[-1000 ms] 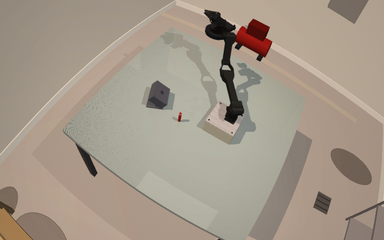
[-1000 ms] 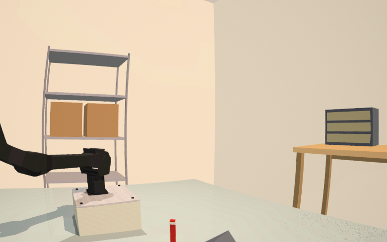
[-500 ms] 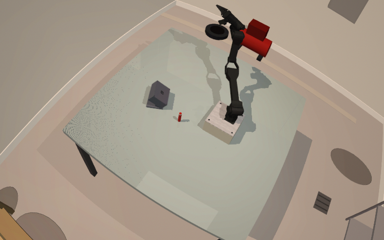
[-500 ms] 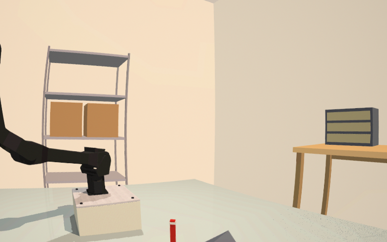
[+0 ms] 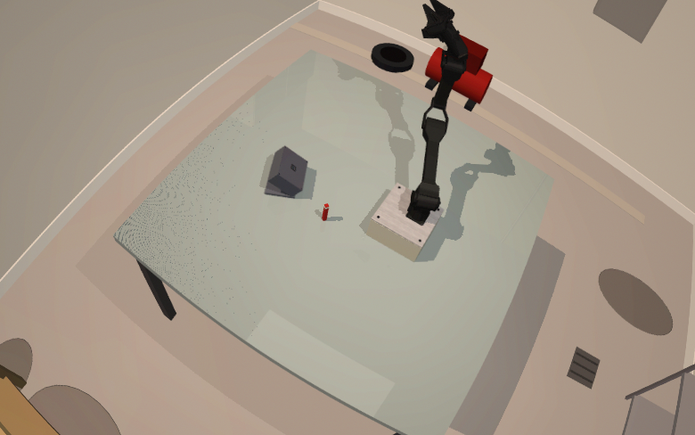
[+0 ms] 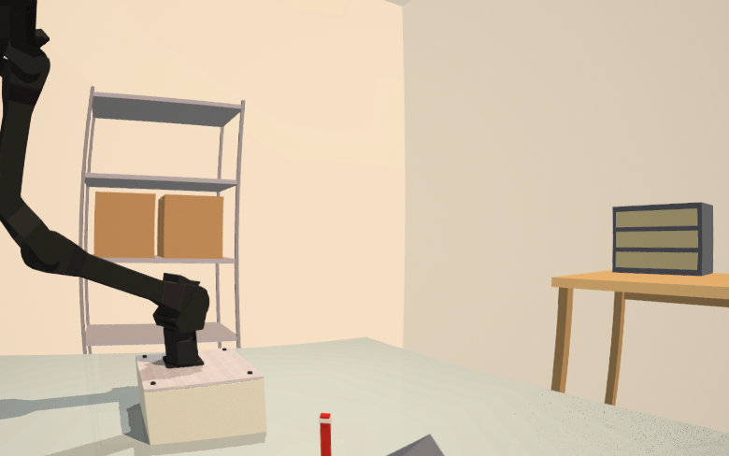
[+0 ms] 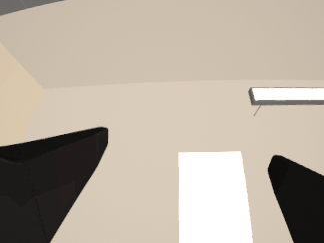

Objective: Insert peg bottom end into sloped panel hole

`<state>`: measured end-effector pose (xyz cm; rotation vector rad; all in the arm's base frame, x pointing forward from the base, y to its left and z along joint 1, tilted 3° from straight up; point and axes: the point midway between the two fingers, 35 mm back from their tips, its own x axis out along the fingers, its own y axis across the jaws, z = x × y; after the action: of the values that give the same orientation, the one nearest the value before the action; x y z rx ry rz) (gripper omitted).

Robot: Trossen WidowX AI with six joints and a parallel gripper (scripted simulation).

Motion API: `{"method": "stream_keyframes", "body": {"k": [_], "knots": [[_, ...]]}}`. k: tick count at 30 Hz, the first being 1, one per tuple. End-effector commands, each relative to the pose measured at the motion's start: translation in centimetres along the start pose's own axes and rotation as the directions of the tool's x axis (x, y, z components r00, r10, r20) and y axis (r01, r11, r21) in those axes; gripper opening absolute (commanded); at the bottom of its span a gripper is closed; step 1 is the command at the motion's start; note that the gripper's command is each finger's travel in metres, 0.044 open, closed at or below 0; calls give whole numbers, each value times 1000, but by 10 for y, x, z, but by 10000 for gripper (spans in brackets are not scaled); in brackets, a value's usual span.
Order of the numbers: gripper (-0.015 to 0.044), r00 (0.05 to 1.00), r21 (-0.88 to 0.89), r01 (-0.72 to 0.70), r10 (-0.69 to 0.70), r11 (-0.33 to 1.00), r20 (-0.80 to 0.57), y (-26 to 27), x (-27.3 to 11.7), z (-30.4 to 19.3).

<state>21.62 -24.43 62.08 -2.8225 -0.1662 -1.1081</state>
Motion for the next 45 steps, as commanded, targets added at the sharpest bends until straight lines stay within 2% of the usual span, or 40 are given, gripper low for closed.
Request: {"method": "stream_keyframes", "body": {"k": [1, 12, 23, 33, 45], "knots": [[440, 997, -133, 39, -47, 990, -58, -39, -6, -33], [440, 974, -443, 104, -183, 890, -138, -138, -23, -87], [440, 934, -694, 159, -335, 702, -125, -243, -39, -99], [440, 885, -854, 214, -465, 475, -37, -333, -49, -76], [440, 796, -947, 288, -585, 145, 152, -427, -61, -10]]}}
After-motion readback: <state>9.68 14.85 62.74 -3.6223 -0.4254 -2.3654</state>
